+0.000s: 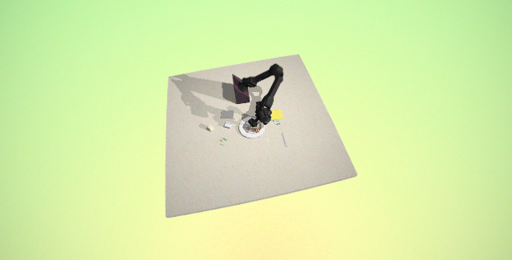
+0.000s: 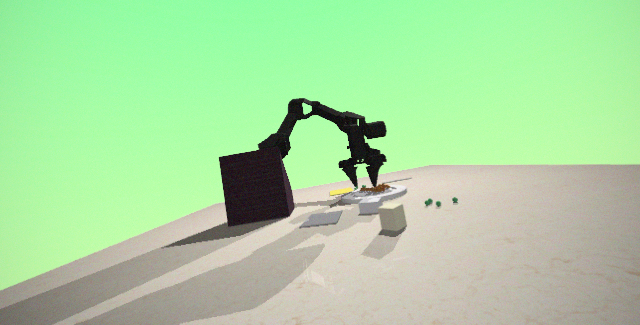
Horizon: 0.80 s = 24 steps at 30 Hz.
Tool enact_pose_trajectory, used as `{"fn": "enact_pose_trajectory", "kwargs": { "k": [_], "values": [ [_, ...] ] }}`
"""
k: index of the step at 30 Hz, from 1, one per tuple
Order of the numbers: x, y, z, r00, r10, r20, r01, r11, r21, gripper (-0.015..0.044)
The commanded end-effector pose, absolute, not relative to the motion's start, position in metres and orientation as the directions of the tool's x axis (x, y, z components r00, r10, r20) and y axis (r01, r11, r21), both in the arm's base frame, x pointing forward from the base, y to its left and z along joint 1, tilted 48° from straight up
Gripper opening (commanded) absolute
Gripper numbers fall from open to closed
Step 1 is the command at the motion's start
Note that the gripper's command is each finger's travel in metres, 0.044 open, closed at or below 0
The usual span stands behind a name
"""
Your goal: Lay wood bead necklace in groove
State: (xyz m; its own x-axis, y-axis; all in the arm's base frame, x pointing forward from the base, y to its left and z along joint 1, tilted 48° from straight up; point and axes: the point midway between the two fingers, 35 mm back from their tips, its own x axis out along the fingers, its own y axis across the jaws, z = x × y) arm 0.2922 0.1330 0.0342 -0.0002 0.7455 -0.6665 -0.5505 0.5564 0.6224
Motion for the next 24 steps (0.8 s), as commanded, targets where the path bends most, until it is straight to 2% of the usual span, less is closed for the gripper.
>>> {"fn": "enact_pose_trajectory", "kwargs": {
  "k": [1, 2, 5, 9, 14, 18, 24],
  "values": [
    [0.292, 0.133, 0.034, 0.0, 0.744, -0.668, -0.554, 0.556, 0.619, 0.044],
    [0.292, 0.133, 0.034, 0.0, 0.744, -0.668, -0.554, 0.556, 0.619, 0.044],
    [0.293, 0.127, 0.033, 0.0, 0.742, -0.67, -0.413, 0.61, 0.676, 0.0361],
    [0.295, 0.111, 0.028, 0.001, 0.74, -0.673, 0.03, 0.673, 0.739, 0.0256],
    [0.296, 0.092, 0.023, 0.0, 0.739, -0.673, 0.564, 0.556, 0.611, 0.0125],
    [0.296, 0.078, 0.019, 0.0, 0.741, -0.672, 0.858, 0.345, 0.381, 0.012],
    [0.296, 0.076, 0.018, 0.0, 0.741, -0.671, 0.893, 0.302, 0.335, 0.012]
  ]
}}
